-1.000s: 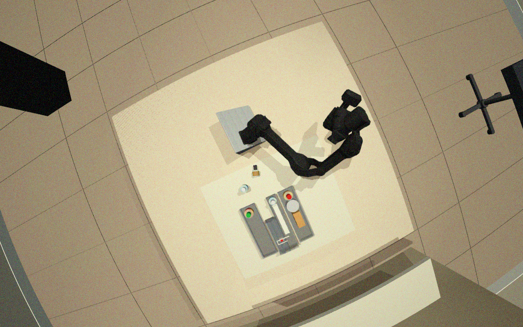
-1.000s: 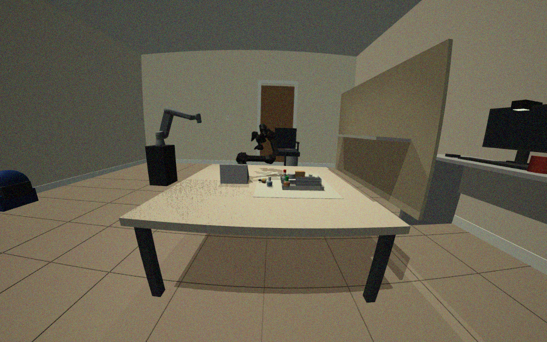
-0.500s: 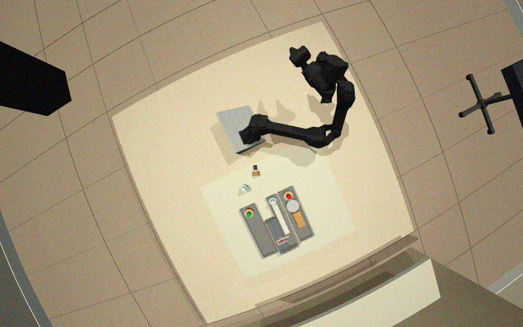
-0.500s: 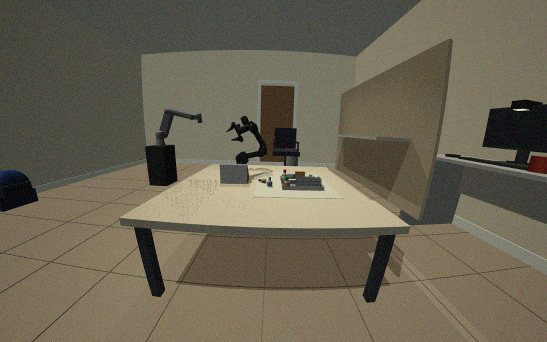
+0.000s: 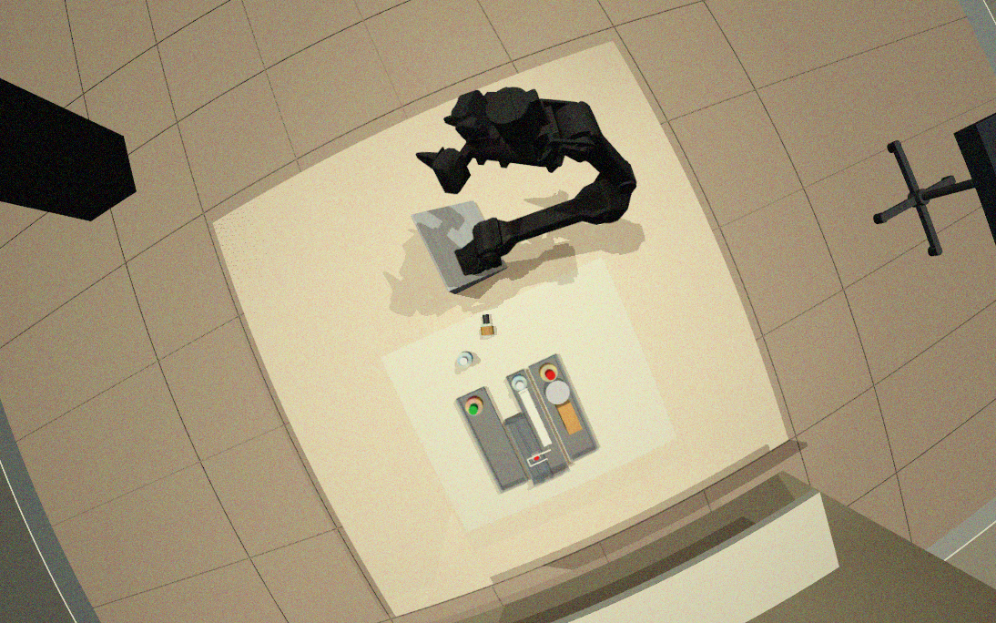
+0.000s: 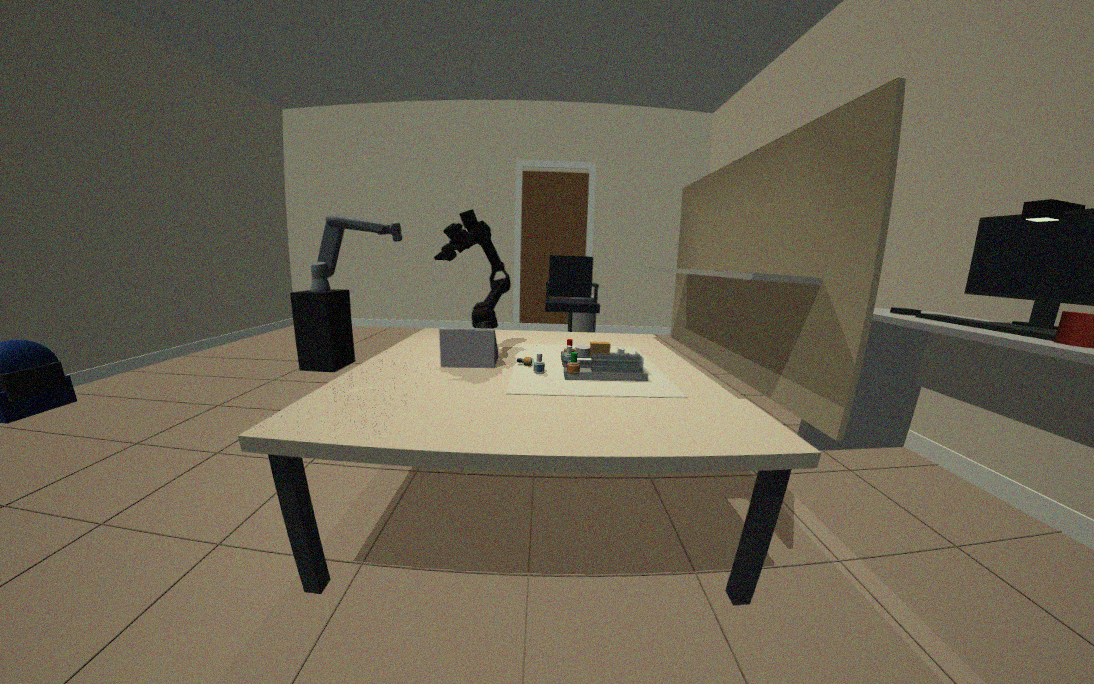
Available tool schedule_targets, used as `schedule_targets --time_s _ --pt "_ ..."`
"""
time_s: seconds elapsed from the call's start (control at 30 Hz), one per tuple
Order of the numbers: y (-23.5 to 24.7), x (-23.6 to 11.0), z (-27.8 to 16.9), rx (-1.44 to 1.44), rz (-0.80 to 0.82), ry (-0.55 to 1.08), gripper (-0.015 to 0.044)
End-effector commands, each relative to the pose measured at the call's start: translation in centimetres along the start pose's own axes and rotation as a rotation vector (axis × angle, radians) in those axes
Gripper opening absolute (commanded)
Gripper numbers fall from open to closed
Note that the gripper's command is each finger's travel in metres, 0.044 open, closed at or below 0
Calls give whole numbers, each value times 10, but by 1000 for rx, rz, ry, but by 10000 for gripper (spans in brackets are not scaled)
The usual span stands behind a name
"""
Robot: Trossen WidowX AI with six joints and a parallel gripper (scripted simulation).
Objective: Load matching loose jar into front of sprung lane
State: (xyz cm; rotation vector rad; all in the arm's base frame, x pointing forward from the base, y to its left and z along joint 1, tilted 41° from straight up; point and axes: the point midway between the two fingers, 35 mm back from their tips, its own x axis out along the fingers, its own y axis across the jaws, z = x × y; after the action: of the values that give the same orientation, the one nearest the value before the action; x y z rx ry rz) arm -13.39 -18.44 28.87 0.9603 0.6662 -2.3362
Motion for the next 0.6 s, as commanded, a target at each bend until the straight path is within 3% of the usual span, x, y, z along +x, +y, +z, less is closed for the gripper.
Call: schedule_targets --time_s 0.0,0.3,0.57 --pt "70 22 -16 -334 160 115 440" --pt "192 34 -96 -989 475 306 440" --pt "254 22 -196 -1489 699 452 440"
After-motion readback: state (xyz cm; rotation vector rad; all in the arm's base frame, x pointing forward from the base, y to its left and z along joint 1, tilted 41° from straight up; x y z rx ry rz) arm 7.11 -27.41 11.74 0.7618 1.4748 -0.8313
